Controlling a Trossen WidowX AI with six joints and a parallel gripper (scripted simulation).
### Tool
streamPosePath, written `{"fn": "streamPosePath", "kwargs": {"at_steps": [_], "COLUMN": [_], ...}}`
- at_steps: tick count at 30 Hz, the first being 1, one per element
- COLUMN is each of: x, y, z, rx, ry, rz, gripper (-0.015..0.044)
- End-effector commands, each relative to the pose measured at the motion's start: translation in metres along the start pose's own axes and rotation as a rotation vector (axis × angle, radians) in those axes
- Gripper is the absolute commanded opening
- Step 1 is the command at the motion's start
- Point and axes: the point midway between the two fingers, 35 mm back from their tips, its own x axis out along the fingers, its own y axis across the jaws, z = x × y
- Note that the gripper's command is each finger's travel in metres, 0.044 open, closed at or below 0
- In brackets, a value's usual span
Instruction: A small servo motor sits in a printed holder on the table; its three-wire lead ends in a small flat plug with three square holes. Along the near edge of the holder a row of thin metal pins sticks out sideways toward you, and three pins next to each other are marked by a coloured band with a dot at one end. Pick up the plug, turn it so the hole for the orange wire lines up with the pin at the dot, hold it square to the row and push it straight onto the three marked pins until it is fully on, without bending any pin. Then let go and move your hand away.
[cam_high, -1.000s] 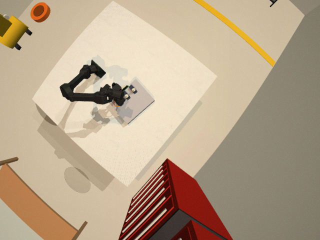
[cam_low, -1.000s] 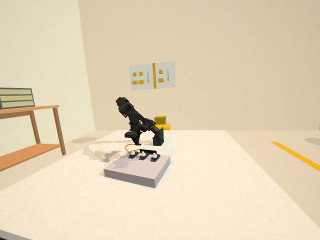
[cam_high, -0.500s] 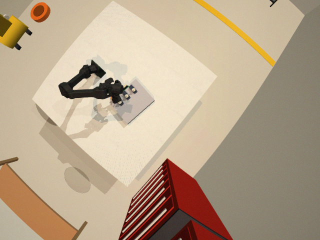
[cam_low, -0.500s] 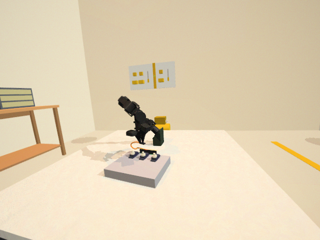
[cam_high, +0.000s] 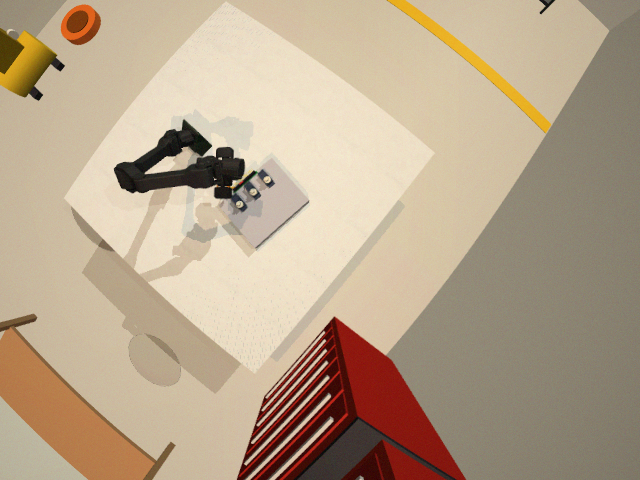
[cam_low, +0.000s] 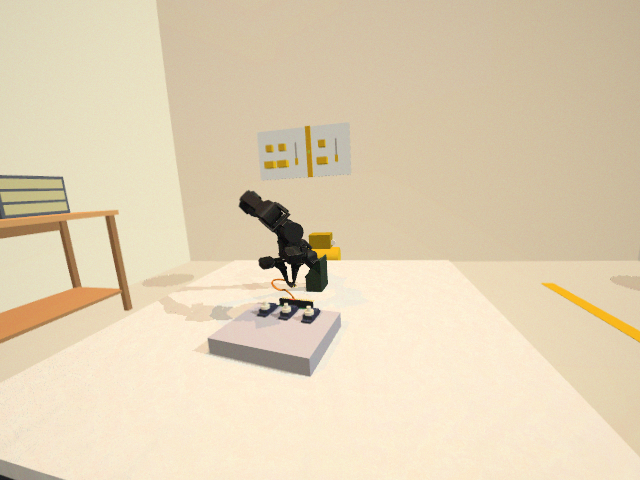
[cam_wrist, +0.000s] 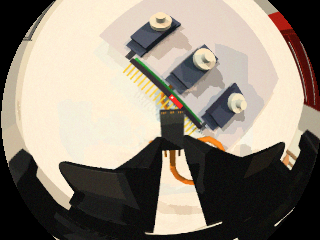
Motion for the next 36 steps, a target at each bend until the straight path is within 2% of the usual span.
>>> {"fn": "streamPosePath", "kwargs": {"at_steps": [1,25,36], "x": [0.001,0.009,0.048], "y": [0.010,0.053,0.053], "z": [-0.004,-0.028,-0.030], "rx": [0.112,0.812,0.832], "ry": [0.002,0.012,0.012], "rz": [0.003,-0.014,-0.016], "gripper": [0.0000,0.0000,0.0000]}}
